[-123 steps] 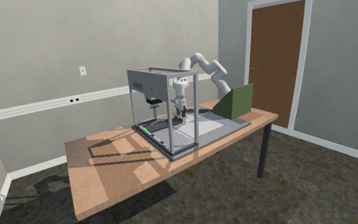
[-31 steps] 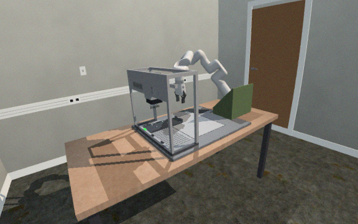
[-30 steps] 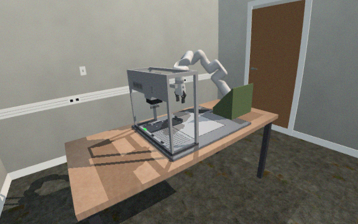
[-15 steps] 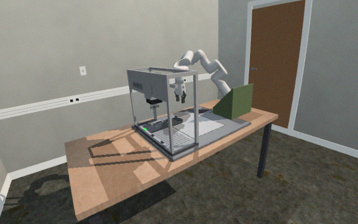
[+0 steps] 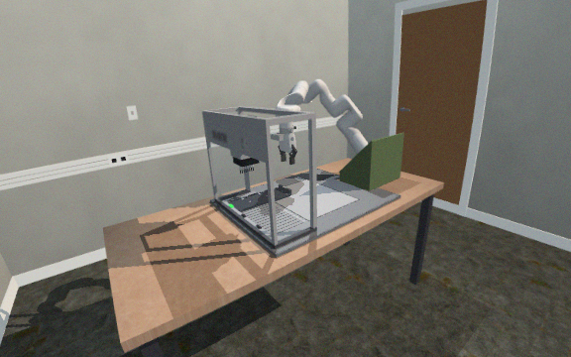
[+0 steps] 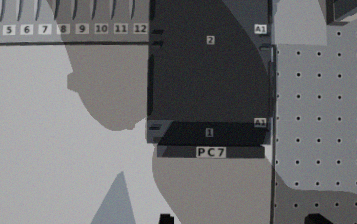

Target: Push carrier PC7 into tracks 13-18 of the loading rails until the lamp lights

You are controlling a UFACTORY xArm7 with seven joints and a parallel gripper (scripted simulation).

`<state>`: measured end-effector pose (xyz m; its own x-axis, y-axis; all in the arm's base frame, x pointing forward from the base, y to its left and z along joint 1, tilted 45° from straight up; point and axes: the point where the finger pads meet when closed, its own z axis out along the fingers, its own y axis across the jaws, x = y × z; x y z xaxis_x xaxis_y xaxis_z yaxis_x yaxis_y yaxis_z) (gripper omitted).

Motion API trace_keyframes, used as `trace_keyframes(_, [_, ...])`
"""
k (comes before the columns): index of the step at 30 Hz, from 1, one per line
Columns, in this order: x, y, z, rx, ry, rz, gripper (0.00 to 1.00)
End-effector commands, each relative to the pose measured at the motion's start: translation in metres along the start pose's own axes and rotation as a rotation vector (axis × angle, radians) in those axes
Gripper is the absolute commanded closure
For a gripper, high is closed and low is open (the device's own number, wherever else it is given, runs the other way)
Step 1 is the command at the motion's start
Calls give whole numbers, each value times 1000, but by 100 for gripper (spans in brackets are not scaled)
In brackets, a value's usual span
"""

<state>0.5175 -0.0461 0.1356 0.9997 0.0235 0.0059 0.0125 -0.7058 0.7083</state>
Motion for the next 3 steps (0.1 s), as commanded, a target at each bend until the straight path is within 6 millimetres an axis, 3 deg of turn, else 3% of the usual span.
trace_keyframes(1, [1, -1, -2, 2, 5, -1, 18])
trace_keyframes(3, [1, -1, -2, 2, 5, -1, 18])
